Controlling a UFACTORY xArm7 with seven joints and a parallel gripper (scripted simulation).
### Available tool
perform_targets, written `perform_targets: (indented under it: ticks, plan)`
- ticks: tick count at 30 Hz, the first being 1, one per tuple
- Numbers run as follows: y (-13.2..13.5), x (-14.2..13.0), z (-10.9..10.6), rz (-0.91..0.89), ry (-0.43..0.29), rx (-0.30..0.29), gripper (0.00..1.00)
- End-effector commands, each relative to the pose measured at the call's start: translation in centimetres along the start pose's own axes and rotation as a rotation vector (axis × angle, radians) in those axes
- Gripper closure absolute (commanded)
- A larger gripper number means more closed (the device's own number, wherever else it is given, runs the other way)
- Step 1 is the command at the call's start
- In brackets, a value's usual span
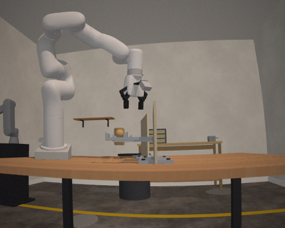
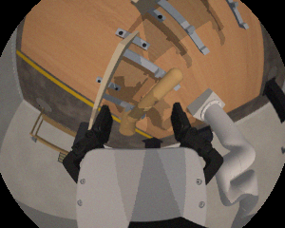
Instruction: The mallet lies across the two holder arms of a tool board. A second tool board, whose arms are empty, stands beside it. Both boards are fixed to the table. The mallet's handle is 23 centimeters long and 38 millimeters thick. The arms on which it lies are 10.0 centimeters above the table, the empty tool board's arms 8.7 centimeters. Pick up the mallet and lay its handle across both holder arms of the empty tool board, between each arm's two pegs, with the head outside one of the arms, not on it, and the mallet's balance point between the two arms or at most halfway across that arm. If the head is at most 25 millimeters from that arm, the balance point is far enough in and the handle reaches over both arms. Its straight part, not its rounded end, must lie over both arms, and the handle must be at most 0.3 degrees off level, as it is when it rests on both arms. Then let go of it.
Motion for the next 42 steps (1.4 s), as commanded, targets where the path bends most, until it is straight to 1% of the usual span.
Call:
perform_targets:
  ticks: [1,3,8,13,18,20,24,29,42]
  plan:
    - [-0.5,-3.7,0.9,0.159,0.050,-0.014,0.00]
    - [-0.5,-3.7,0.9,0.159,0.050,-0.014,0.00]
    - [-0.3,-7.6,2.2,0.315,0.085,-0.010,0.00]
    - [0.3,-10.4,3.3,0.435,0.113,-0.002,0.00]
    - [0.9,-12.5,4.2,0.525,0.135,0.007,0.00]
    - [0.9,-12.5,4.2,0.525,0.135,0.007,0.00]
    - [1.2,-13.5,4.7,0.572,0.145,0.013,0.00]
    - [1.5,-14.1,5.1,0.602,0.152,0.018,0.00]
    - [1.6,-14.3,5.2,0.611,0.155,0.019,0.00]
Point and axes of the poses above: the point where the finger pads meet when closed, its own z axis out along the fingers, its own y axis across the jaws, x = y × z, the point moved 1 cm from there along -z, back along the fingers, and after that the axes turned 13 degrees about z, right-handed, at the moved point
